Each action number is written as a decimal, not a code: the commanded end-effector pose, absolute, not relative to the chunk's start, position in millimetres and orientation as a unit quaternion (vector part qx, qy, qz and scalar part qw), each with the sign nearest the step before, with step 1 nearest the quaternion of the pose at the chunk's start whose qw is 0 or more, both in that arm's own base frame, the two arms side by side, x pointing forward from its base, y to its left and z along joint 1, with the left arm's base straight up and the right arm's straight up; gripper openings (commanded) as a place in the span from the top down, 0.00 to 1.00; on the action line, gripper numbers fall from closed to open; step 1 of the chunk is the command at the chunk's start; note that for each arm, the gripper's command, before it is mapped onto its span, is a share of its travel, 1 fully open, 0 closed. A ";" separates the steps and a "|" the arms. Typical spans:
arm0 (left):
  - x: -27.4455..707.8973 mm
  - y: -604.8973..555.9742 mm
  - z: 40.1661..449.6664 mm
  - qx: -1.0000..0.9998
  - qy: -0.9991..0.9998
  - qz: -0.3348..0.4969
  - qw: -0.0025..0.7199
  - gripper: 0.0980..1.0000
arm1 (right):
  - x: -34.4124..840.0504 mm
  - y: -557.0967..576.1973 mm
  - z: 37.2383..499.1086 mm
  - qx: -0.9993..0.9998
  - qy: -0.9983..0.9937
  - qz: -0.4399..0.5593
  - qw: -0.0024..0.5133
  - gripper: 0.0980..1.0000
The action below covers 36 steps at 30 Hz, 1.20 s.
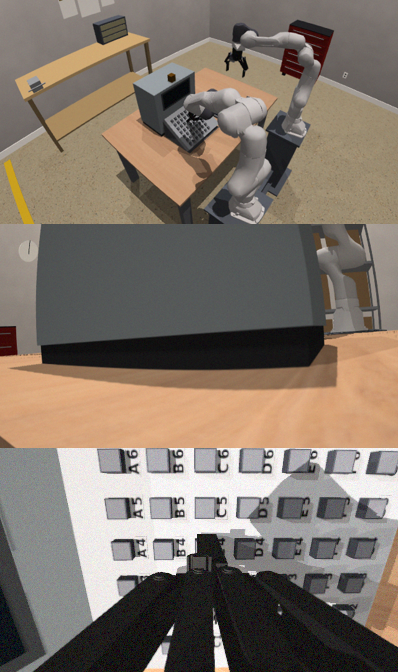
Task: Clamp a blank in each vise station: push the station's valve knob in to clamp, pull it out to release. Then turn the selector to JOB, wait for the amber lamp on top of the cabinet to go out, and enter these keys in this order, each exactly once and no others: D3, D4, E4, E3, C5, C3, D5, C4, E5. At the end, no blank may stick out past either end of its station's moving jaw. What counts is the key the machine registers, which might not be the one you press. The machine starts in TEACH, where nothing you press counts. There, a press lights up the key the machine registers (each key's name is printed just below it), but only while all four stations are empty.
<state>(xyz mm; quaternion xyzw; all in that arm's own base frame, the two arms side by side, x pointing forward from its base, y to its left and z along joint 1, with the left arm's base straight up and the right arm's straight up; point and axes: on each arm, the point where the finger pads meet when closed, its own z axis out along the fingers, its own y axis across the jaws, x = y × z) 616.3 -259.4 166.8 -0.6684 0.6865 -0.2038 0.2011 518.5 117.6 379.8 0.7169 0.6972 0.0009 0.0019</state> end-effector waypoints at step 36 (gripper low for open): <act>581.6 -326.6 157.9 -0.669 0.685 -0.206 0.201 1.00 | 518.5 117.6 379.8 0.717 0.697 0.001 0.002 0.00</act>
